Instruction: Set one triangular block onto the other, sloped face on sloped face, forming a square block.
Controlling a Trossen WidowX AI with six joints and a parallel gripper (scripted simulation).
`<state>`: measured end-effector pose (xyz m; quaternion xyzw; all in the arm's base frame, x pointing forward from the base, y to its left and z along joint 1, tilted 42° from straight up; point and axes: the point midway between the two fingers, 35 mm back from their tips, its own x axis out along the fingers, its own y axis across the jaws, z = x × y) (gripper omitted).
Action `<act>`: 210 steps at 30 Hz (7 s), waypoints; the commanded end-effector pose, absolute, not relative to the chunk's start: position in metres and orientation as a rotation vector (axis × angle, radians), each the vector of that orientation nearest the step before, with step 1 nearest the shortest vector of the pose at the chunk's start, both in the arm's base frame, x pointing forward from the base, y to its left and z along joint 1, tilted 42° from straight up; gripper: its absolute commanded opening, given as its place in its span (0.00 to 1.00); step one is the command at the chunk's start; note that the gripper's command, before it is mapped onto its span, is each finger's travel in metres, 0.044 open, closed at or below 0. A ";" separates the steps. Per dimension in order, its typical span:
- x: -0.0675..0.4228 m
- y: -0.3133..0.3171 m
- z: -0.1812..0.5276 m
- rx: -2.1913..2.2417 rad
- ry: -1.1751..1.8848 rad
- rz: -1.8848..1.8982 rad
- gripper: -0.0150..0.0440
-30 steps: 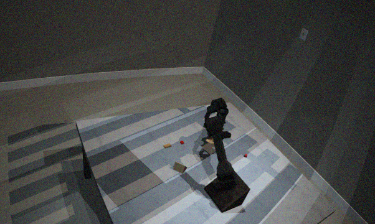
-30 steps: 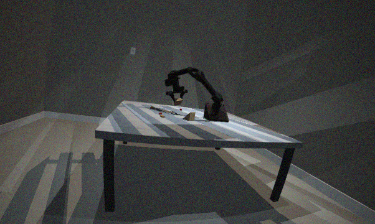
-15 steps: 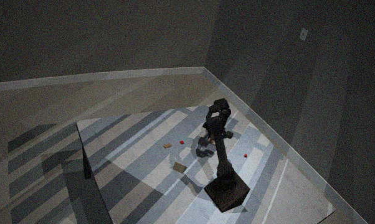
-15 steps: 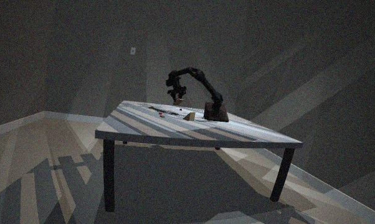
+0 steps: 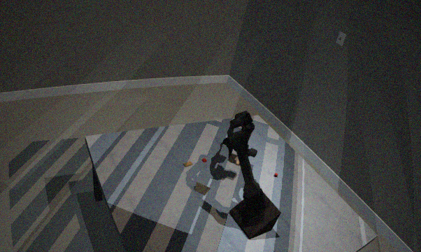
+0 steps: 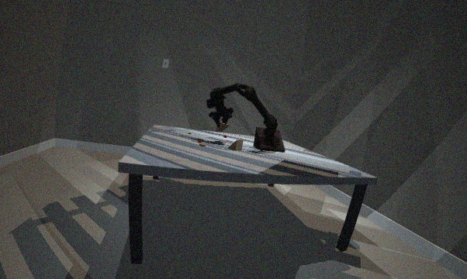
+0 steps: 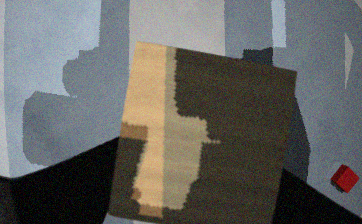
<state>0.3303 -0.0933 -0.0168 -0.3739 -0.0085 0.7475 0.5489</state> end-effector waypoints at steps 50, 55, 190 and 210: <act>0.304 0.037 0.094 -0.816 -0.034 1.770 0.25; 0.300 0.050 0.086 -0.780 -0.047 1.798 0.25; 0.295 0.100 0.061 -0.774 -0.049 1.792 1.00; 0.311 0.007 0.111 -0.746 0.105 1.652 1.00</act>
